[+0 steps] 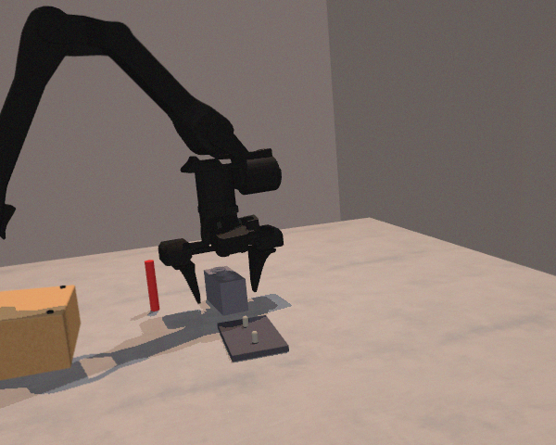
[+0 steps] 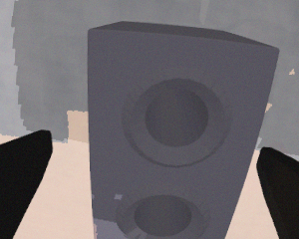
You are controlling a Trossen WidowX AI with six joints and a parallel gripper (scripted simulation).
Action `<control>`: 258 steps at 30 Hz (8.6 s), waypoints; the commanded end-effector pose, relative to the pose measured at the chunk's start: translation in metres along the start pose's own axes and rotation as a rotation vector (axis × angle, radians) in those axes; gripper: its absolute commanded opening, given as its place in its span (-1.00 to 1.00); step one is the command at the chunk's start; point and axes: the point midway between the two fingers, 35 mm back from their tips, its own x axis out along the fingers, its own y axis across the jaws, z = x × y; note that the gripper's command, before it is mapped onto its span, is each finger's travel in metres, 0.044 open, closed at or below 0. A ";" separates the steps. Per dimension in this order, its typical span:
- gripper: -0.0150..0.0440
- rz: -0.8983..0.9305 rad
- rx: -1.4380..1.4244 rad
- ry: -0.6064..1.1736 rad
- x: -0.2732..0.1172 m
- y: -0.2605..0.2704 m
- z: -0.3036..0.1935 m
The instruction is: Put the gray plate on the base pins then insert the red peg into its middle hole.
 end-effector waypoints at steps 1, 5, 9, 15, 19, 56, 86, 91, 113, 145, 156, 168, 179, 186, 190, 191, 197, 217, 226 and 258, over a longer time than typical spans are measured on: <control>0.91 -0.006 0.005 -0.004 0.004 -0.002 0.001; 0.56 -0.006 0.005 -0.004 0.004 -0.002 0.001; 0.20 -0.006 0.005 -0.004 0.004 -0.002 0.001; -0.07 -0.006 0.005 -0.004 0.004 -0.002 0.001; -0.29 -0.006 0.005 -0.004 0.004 -0.002 0.001; -0.49 -0.005 0.004 -0.004 -0.110 0.006 -0.002; -0.49 -0.007 0.052 -0.011 -0.100 0.007 0.058; -0.49 -0.007 0.064 -0.012 -0.093 0.006 0.073; -0.49 -0.007 0.115 -0.017 -0.063 -0.008 0.137; -0.49 -0.006 0.135 -0.019 -0.046 -0.017 0.160; -0.49 -0.006 0.135 -0.019 -0.032 -0.017 0.160; -0.49 -0.007 0.135 -0.018 -0.013 -0.017 0.160; -0.31 -0.002 0.133 -0.023 -0.016 -0.016 0.161; 0.31 -0.002 0.133 -0.023 -0.016 -0.016 0.161; 0.67 -0.002 0.133 -0.023 -0.016 -0.016 0.161; 0.75 -0.002 0.133 -0.023 -0.016 -0.016 0.161; 1.00 -0.002 0.133 -0.023 -0.016 -0.016 0.161; 1.00 -0.007 0.112 -0.018 -0.133 -0.011 0.149; 1.00 -0.013 -0.198 -0.006 -0.135 -0.060 0.011; 1.00 -0.014 -0.354 0.002 -0.070 -0.105 -0.046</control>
